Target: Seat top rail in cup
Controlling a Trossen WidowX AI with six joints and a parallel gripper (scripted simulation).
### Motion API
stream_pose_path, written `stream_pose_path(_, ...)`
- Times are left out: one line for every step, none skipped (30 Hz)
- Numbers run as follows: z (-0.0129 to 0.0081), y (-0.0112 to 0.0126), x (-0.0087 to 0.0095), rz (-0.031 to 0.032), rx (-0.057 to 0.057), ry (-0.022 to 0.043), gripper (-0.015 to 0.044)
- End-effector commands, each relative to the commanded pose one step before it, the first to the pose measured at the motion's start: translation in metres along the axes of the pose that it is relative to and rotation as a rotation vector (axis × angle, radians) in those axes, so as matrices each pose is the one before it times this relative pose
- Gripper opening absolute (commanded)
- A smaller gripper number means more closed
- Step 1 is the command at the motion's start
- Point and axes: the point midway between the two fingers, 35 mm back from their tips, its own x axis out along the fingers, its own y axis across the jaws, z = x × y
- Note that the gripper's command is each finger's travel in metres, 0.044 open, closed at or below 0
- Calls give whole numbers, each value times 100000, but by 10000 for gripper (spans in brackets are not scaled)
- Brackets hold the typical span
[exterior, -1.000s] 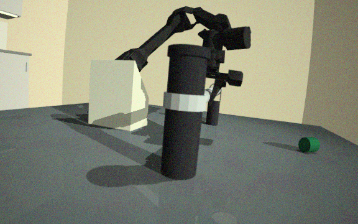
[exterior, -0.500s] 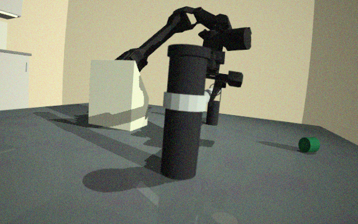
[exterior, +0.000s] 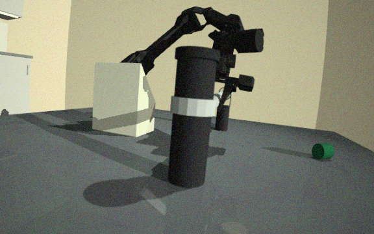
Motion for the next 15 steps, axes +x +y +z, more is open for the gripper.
stream_pose_path(1339, 722, -920, 2661, 467, -3171, 0)
stream_pose_path(31, 48, -19, 3, -2, -2, 0)
stream_pose_path(31, 47, -19, 3, -2, -2, 0)
stream_pose_path(19, 39, -15, 2, -1, -1, 0)
stream_pose_path(14, 29, -12, 2, -1, -1, 0)
stream_pose_path(9, 18, -7, 1, -1, -1, 0)
stream_pose_path(3, 6, -3, 0, 0, 0, 0)
stream_pose_path(2, 11, -4, 1, 0, 0, 0)
stream_pose_path(3, 15, -6, 1, 0, 0, 0)
stream_pose_path(2, 13, -5, 1, 0, 0, 0)
stream_pose_path(3, 14, -6, 1, 0, 0, 0)
stream_pose_path(3, 17, -6, 1, -1, 0, 0)
stream_pose_path(4, 22, -7, 1, -1, 0, 0)
stream_pose_path(3, 19, -5, 1, -1, 0, 0)
stream_pose_path(3, 19, -5, 1, -1, 0, 0)
